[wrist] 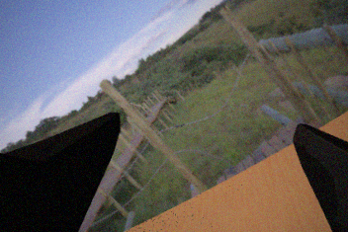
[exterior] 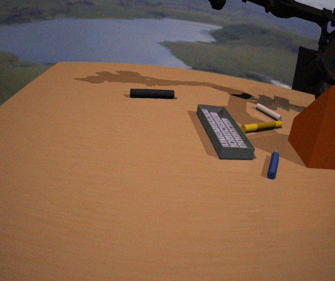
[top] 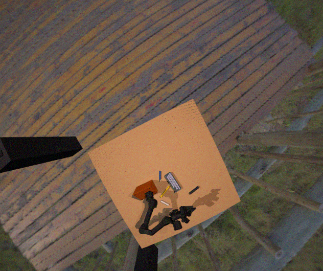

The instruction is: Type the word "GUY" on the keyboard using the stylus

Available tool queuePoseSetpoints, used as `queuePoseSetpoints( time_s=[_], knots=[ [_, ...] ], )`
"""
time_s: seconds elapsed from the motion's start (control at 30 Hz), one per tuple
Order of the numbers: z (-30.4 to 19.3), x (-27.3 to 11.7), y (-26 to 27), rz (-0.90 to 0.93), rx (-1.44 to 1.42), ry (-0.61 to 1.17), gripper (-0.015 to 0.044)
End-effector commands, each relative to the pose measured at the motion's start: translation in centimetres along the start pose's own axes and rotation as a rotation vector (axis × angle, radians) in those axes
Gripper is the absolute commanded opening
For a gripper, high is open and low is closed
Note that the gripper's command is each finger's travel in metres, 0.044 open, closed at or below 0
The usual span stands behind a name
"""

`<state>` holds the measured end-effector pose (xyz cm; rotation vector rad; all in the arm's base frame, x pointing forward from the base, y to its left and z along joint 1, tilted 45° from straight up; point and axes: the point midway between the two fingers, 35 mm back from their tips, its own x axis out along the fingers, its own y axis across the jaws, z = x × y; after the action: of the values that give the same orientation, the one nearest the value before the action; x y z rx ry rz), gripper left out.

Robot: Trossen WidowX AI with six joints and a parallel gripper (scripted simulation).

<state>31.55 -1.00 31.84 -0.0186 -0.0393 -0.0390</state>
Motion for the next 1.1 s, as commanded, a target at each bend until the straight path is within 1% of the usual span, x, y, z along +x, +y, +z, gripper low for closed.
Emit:
queuePoseSetpoints(
  time_s=[0.0, 0.07, 0.17, 0.27, 0.4, 0.53, 0.7, 0.87, 0.93, 1.07],
  knots=[
    [-0.3, 0.1, 0.0, -0.003, 0.002, 0.011, 0.0414],
    [-2.3, 1.1, -0.1, -0.024, 0.016, 0.095, 0.0361],
    [-7.2, 2.8, -0.4, -0.078, 0.034, 0.284, 0.0282],
    [-12.3, 3.5, -0.6, -0.14, 0.034, 0.475, 0.0204],
    [-19.1, 3.2, -0.9, -0.234, -0.001, 0.736, 0.0099],
    [-25.3, 1.4, -1.5, -0.335, -0.081, 0.986, 0.0],
    [-31.6, -2.4, -2.5, -0.467, -0.255, 1.286, 0.0],
    [-35.7, -6.9, -3.9, -0.582, -0.506, 1.537, 0.0],
    [-36.4, -8.0, -4.3, -0.607, -0.584, 1.594, 0.0],
    [-36.4, -8.2, -4.3, -0.609, -0.594, 1.6, 0.0]
  ],
)
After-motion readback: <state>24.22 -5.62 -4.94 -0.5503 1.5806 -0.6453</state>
